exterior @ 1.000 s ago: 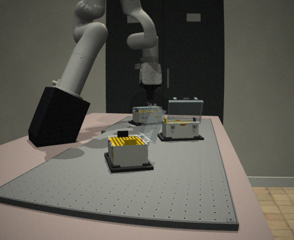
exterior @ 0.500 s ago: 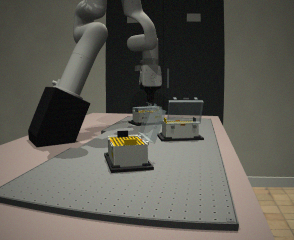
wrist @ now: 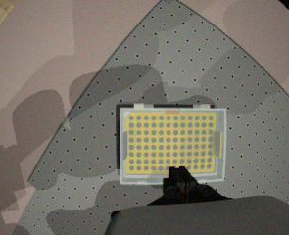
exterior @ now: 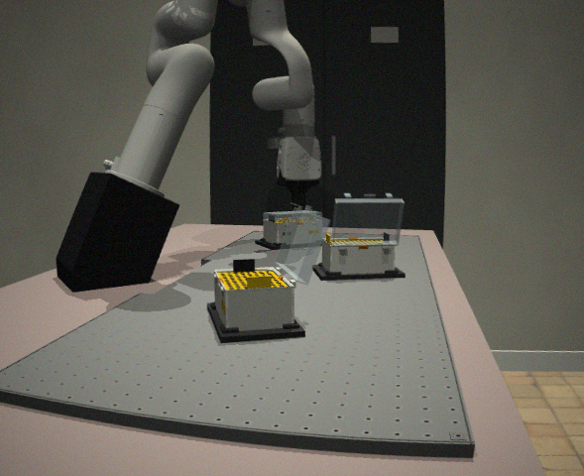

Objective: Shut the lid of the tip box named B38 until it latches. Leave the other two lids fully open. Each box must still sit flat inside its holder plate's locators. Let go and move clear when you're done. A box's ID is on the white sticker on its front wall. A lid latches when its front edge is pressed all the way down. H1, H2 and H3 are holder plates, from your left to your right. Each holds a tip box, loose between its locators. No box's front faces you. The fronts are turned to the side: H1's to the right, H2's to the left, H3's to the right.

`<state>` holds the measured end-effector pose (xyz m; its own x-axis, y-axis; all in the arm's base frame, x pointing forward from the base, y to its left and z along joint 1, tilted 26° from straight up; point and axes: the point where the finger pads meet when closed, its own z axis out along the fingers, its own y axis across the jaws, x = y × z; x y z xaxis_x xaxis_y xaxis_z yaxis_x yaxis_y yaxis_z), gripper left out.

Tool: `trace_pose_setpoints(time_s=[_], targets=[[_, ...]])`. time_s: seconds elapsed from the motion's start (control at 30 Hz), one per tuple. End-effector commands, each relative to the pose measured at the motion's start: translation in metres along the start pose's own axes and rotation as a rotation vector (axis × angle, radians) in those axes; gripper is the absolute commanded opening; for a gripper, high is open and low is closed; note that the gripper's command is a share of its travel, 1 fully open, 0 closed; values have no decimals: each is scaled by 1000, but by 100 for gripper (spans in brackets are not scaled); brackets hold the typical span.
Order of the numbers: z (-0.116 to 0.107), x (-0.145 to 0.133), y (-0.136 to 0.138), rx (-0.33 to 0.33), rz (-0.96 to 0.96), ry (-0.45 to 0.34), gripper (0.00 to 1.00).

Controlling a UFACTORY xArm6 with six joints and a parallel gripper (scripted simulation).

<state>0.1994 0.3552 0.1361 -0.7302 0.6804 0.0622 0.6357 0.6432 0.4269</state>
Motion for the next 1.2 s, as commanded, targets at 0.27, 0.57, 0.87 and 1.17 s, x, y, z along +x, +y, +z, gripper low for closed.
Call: trace_pose_setpoints(time_s=[0.27,0.57,0.87,1.17], targets=[[1,0,2,-4,0,1,0],[4,0,2,-4,0,1,0],[6,0,2,-4,0,1,0],[9,0,2,-4,0,1,0]])
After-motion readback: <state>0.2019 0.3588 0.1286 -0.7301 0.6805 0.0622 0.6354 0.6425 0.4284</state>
